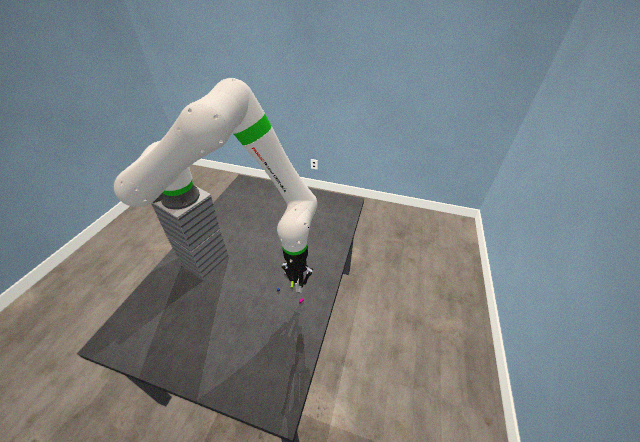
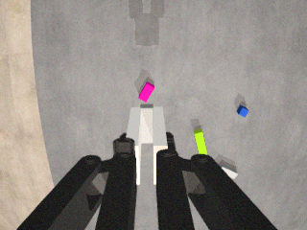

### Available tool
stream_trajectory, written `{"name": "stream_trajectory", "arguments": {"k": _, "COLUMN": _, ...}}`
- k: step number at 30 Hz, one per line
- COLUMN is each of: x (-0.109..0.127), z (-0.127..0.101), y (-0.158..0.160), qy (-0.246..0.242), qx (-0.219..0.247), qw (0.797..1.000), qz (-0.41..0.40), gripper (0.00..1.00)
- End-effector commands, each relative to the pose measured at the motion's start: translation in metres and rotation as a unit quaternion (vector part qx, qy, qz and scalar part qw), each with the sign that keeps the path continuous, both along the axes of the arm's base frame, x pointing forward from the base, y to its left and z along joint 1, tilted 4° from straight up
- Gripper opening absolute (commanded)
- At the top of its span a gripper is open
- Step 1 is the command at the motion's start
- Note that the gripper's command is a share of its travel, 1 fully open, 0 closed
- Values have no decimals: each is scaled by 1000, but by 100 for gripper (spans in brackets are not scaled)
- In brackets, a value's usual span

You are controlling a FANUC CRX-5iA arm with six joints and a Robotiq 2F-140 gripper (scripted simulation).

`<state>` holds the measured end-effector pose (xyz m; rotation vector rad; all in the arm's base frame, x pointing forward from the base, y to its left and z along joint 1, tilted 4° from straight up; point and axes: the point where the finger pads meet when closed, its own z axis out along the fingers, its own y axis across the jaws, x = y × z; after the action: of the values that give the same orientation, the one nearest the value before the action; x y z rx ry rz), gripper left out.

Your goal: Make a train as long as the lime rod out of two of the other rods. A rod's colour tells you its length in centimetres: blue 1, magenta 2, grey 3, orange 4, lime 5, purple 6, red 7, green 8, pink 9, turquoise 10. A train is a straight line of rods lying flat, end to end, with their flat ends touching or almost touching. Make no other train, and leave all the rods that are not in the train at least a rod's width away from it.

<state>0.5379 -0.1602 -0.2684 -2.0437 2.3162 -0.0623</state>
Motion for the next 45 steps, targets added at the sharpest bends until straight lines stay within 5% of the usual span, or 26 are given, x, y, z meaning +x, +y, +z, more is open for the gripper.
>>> {"name": "stream_trajectory", "arguments": {"k": 1, "x": 6, "z": 0, "y": 8, "qy": 2, "qx": -10, "qw": 996, "qz": -83, "gripper": 3}}
{"name": "stream_trajectory", "arguments": {"k": 14, "x": 19, "z": 1, "y": 27, "qy": 0, "qx": 1, "qw": 968, "qz": -253, "gripper": 3}}
{"name": "stream_trajectory", "arguments": {"k": 33, "x": 19, "z": -1, "y": 27, "qy": 0, "qx": 1, "qw": 966, "qz": -257, "gripper": 3}}
{"name": "stream_trajectory", "arguments": {"k": 45, "x": 21, "z": -30, "y": 27, "qy": 0, "qx": 1, "qw": 966, "qz": -257, "gripper": 3}}
